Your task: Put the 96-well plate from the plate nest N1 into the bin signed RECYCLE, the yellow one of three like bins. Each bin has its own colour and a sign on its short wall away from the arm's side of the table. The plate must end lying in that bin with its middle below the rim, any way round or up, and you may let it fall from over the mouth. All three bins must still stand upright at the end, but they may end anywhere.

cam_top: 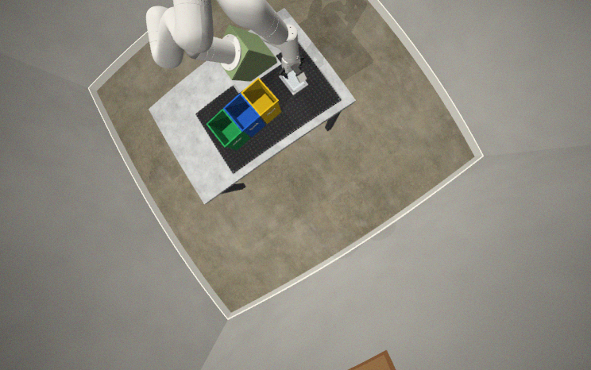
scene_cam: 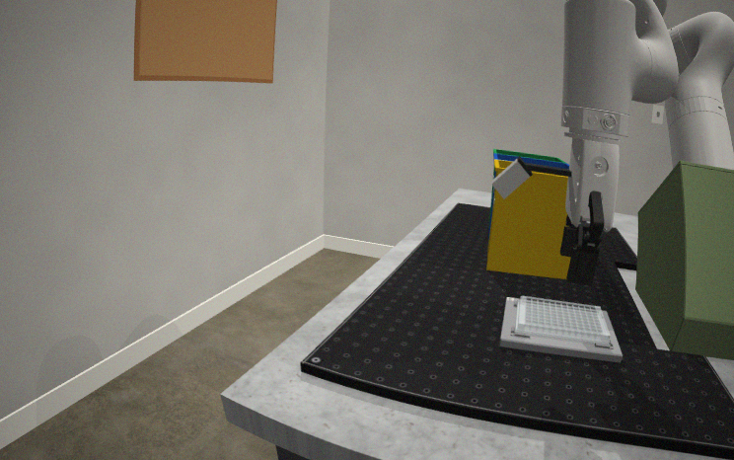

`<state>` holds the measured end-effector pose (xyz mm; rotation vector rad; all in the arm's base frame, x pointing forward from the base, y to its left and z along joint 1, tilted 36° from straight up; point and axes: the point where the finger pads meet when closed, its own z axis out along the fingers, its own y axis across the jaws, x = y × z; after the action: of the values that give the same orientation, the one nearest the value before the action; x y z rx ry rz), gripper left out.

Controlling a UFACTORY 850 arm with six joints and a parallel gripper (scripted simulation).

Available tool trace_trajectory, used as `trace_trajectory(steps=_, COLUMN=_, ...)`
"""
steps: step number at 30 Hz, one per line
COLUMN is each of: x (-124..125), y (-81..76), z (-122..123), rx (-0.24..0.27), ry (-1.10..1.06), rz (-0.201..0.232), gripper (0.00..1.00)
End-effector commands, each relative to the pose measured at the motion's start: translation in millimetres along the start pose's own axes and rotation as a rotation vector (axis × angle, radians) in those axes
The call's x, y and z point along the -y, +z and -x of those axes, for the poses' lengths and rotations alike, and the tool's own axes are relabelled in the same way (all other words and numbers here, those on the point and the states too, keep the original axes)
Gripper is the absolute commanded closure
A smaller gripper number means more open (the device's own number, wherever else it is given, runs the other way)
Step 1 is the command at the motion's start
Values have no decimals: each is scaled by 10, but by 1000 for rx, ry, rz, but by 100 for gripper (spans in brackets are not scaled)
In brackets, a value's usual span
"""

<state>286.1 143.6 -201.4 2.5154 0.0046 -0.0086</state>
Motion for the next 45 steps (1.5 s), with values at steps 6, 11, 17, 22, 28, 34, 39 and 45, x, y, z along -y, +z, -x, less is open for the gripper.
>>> trace_trajectory(steps=6, x=6, y=116, z=-7, rx=-2, ry=0, rz=-1, gripper=0)
trace_trajectory(steps=11, x=6, y=200, z=-8, rx=-2, ry=0, rz=-1, gripper=0)
trace_trajectory(steps=17, x=6, y=300, z=-8, rx=-2, ry=0, rz=-1, gripper=0)
trace_trajectory(steps=22, x=6, y=350, z=-8, rx=-2, ry=0, rz=-1, gripper=0)
trace_trajectory(steps=28, x=6, y=450, z=-8, rx=-2, ry=0, rz=-1, gripper=0)
trace_trajectory(steps=34, x=6, y=504, z=-8, rx=-2, ry=0, rz=-1, gripper=0)
trace_trajectory(steps=39, x=6, y=503, z=-8, rx=-2, ry=0, rz=-1, gripper=0)
trace_trajectory(steps=45, x=5, y=504, z=-8, rx=-2, ry=0, rz=-1, gripper=0)
